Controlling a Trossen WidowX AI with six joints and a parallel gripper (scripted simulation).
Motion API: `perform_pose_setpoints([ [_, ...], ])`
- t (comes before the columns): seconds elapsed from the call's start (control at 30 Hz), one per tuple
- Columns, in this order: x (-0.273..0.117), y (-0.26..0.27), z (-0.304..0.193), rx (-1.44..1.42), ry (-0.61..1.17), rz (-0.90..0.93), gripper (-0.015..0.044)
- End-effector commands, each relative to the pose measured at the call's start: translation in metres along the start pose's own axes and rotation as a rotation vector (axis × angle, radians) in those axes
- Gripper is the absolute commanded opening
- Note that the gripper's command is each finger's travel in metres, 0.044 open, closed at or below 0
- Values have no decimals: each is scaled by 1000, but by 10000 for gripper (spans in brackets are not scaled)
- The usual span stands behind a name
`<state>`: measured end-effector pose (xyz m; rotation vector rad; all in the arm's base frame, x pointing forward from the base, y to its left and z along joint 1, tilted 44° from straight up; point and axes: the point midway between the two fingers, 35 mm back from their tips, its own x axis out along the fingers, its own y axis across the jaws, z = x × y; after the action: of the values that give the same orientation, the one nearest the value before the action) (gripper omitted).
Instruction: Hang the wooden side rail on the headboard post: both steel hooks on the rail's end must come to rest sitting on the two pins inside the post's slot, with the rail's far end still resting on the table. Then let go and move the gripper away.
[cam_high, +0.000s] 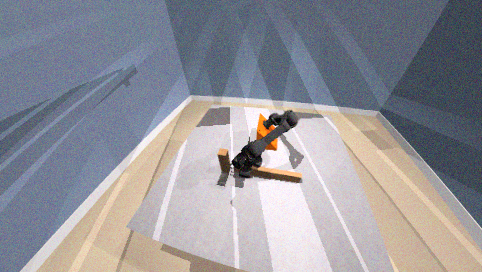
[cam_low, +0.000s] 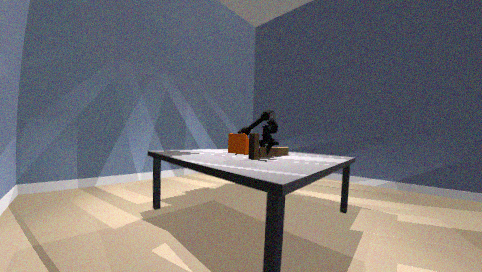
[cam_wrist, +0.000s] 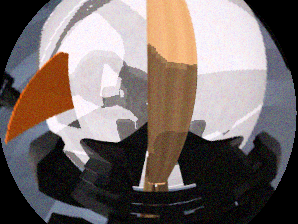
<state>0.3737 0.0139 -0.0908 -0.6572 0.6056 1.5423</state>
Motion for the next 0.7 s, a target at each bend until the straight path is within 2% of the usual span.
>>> perform_pose_setpoints([
  [0.0,-5,-1,-1,-3,1,-11,0],
  [0.67,-8,-1,-1,-3,1,-11,0],
])
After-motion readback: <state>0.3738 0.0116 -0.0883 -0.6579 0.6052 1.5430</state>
